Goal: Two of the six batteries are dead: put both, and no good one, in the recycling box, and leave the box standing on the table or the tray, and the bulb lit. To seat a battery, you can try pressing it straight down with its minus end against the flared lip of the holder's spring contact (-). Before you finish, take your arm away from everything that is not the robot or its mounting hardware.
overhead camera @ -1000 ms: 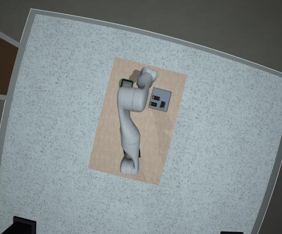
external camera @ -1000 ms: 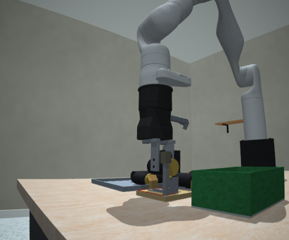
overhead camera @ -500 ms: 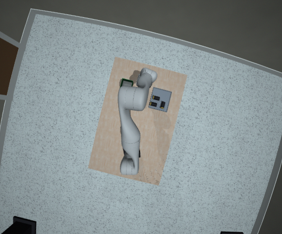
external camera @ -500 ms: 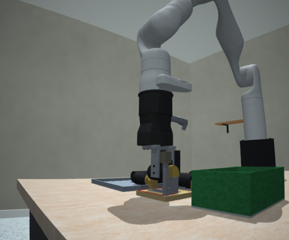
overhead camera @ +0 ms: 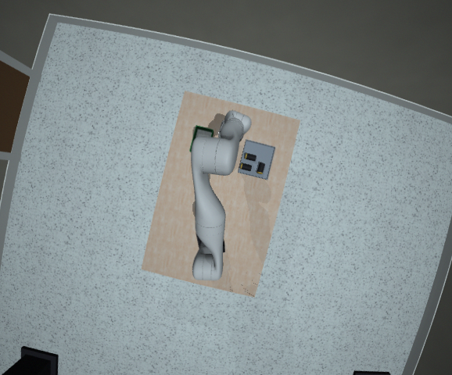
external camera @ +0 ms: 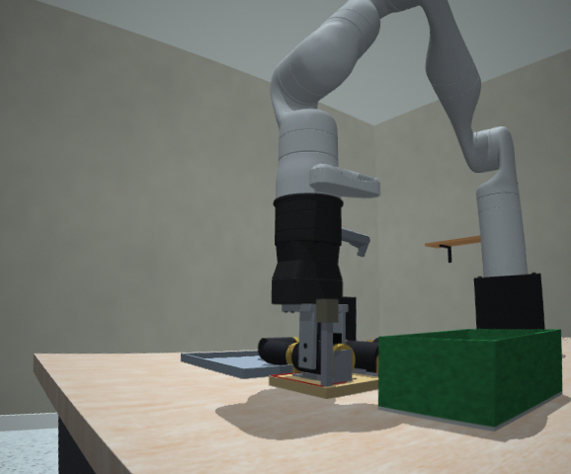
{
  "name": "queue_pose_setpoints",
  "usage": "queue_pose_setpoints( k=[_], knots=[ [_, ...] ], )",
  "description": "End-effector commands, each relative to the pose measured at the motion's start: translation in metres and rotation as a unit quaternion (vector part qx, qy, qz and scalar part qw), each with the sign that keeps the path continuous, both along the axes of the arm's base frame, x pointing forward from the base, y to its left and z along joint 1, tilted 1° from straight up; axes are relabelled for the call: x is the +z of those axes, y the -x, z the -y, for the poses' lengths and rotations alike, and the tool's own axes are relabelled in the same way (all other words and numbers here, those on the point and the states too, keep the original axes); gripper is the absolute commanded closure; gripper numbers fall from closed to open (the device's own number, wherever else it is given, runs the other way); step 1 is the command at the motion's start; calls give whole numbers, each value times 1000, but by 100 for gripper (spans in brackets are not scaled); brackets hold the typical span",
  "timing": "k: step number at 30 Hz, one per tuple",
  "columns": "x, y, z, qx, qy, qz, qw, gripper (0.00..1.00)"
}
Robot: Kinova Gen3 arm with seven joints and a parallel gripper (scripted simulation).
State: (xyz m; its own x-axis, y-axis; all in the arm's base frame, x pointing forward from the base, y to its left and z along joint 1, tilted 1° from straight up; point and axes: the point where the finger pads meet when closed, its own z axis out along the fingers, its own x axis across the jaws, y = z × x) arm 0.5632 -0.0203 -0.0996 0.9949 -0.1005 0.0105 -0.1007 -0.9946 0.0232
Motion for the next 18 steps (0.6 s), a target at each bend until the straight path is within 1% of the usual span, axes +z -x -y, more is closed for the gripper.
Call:
queue_pose_setpoints(
  k=[1,13,14,18],
  knots=[
    [-1,-3,1,4,0,4,1000,43],
    [-1,-4,1,4,0,5,1000,43],
    [-1,-4,1,4,0,5,1000,10],
    [-1,-4,1,4,0,5,1000,10]
  ],
)
